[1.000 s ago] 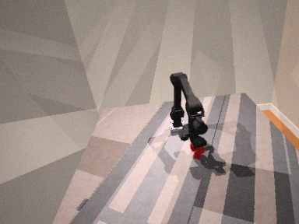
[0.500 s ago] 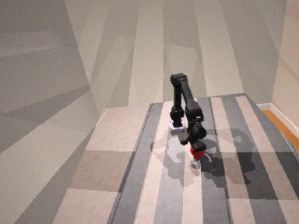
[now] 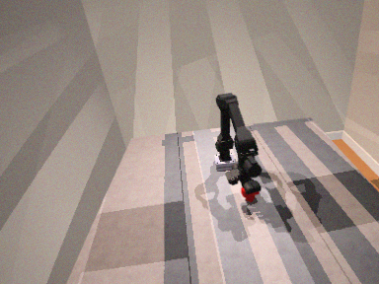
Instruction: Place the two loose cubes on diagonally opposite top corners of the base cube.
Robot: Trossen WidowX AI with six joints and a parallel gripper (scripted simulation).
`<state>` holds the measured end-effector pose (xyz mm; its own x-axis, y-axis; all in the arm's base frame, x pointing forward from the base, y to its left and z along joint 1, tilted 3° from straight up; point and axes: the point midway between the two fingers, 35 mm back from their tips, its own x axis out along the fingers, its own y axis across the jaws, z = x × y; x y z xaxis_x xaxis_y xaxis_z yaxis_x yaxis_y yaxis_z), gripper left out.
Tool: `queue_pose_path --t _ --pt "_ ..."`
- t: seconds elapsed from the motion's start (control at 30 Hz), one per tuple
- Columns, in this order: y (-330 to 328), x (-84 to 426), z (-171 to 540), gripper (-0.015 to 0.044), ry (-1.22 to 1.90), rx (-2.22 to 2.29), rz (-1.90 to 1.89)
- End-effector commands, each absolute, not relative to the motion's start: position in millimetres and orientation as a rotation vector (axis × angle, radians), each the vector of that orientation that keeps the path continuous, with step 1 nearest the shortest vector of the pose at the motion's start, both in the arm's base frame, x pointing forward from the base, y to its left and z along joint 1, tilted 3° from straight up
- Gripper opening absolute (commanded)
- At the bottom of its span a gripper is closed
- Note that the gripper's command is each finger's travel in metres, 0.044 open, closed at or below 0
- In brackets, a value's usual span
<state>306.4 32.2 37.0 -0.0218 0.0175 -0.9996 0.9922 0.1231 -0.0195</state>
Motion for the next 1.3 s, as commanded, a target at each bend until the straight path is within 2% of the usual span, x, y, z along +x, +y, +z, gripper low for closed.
queue_pose_path --t 0.0,0.37,0.5,1.27 --pt "32.7 305.9 35.7 0.0105 1.295 1.129 -1.128" --pt "32.7 305.9 35.7 0.0105 1.295 1.129 -1.128" --pt "32.7 305.9 35.7 0.0205 1.295 1.129 -1.128" --pt "31.5 306.8 66.6 0.0205 1.295 1.121 -1.125"
